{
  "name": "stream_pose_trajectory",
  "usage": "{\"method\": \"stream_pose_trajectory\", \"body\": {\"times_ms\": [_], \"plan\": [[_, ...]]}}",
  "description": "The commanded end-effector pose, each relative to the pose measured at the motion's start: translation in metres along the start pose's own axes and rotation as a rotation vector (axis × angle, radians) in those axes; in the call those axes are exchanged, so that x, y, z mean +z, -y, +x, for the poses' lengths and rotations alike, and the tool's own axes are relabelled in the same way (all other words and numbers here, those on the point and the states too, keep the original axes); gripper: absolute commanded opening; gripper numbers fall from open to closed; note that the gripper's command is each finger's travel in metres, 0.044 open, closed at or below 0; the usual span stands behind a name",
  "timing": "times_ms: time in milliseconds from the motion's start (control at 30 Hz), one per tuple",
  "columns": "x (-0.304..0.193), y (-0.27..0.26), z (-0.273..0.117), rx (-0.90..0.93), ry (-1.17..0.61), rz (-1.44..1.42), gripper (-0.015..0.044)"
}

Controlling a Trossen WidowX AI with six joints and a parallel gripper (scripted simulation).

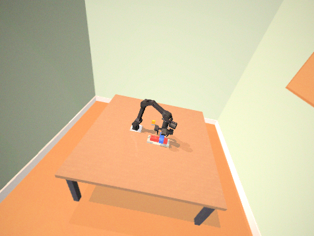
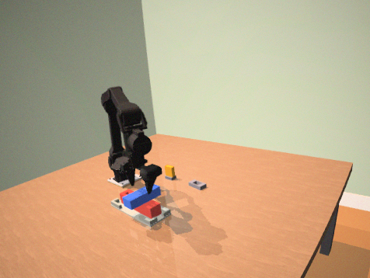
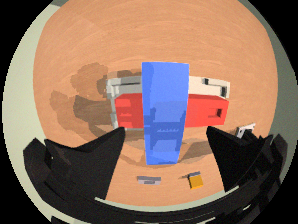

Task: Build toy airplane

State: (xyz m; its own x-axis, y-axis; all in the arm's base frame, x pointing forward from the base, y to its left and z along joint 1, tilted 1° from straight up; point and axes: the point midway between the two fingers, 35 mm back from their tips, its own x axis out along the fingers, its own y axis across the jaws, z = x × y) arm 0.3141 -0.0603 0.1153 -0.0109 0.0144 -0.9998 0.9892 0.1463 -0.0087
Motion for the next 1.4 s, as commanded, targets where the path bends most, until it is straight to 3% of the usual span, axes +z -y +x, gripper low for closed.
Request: {"method": "stream_pose_trajectory", "body": {"times_ms": [0, 267, 800, 1233, 1367], "plan": [[0.001, -0.002, -0.043, 0.023, 0.009, 0.002, 0.044], [0.001, -0.003, -0.061, 0.023, 0.01, -0.064, 0.044], [0.001, -0.004, -0.058, 0.01, 0.026, -1.581, 0.044], [0.001, -0.004, -0.058, 0.01, 0.026, -1.598, 0.044], [-0.039, -0.004, -0.06, 0.013, 0.025, -1.601, 0.044]]}}
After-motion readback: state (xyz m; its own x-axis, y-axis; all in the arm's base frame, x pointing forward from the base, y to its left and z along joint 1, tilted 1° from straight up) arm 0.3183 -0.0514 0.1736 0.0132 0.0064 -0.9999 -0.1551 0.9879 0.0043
